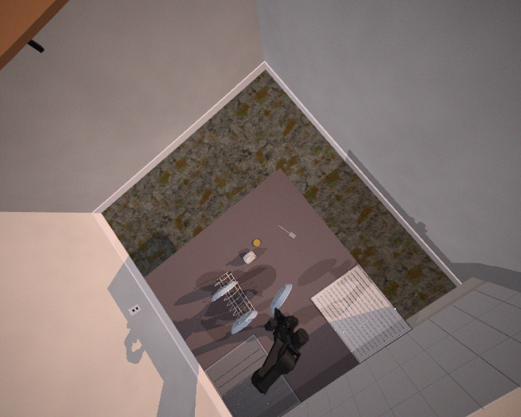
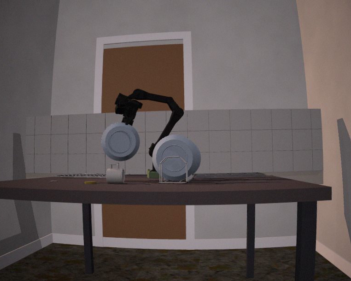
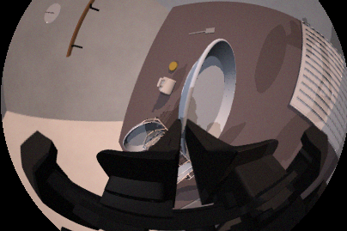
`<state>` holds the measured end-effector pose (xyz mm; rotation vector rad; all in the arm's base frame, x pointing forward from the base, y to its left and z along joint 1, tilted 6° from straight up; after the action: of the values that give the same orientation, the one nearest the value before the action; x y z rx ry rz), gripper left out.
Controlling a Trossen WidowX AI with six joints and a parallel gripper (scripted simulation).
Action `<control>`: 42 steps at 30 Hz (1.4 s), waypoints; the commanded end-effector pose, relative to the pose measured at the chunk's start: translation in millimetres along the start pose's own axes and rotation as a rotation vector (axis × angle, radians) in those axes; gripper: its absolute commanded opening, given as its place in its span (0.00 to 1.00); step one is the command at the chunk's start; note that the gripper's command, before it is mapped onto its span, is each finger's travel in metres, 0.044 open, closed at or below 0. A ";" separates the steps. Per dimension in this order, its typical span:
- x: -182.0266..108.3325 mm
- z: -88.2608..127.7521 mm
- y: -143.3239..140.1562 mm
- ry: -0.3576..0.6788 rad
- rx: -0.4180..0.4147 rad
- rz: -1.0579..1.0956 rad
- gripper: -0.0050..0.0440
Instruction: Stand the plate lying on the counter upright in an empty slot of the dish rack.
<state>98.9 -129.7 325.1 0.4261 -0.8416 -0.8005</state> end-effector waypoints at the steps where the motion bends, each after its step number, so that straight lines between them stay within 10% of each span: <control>1: -4.5 2.3 6.8 -0.063 -0.021 -0.104 0.10; 42: -19.1 -4.7 24.1 -0.238 -0.129 -0.721 0.10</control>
<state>106.0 -100.5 325.6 0.5322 -0.8319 -1.5928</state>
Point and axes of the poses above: the point midway between the two fingers, 35 mm back from their tips, its own z axis back along the fingers, its own y axis across the jaws, x = y × z, the point moved 8 cm from there along z, back along the fingers, and after that the axes turned 14 degrees about z, right-handed, at the moved point
